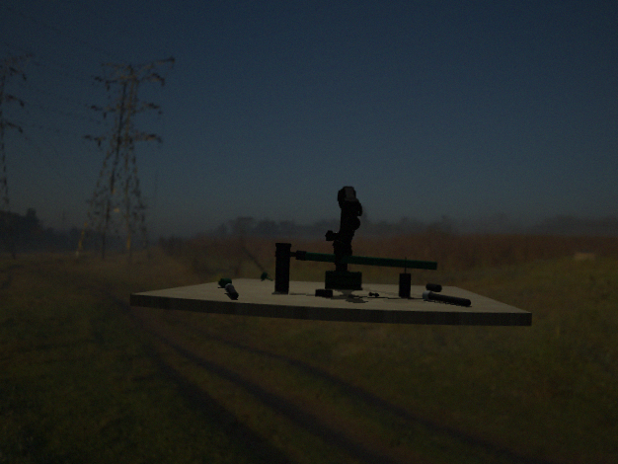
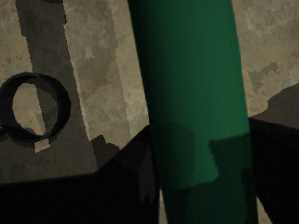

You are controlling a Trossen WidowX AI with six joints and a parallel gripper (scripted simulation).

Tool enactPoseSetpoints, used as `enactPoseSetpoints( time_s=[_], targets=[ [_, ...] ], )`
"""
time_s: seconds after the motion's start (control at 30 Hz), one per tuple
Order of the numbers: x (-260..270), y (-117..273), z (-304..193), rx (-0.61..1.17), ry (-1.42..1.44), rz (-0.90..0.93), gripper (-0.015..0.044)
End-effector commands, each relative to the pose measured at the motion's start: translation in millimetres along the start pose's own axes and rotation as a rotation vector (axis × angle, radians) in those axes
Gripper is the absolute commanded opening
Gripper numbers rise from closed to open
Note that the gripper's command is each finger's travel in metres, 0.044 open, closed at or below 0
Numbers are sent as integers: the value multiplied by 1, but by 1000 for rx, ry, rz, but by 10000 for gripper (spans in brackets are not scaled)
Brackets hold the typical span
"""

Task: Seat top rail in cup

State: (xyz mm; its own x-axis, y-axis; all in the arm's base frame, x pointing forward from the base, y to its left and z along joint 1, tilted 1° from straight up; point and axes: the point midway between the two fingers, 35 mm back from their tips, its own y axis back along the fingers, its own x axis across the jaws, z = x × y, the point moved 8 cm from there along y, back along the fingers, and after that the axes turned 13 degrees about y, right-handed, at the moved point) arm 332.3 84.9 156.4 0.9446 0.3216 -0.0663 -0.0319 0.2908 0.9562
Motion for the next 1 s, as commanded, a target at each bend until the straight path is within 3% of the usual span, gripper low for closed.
enactPoseSetpoints(
  time_s=[0.0,0.97],
  targets=[
    [-1,1,2,-9,-4,-2,0],
    [-3,2,4,-14,-7,-3,0]
  ],
)
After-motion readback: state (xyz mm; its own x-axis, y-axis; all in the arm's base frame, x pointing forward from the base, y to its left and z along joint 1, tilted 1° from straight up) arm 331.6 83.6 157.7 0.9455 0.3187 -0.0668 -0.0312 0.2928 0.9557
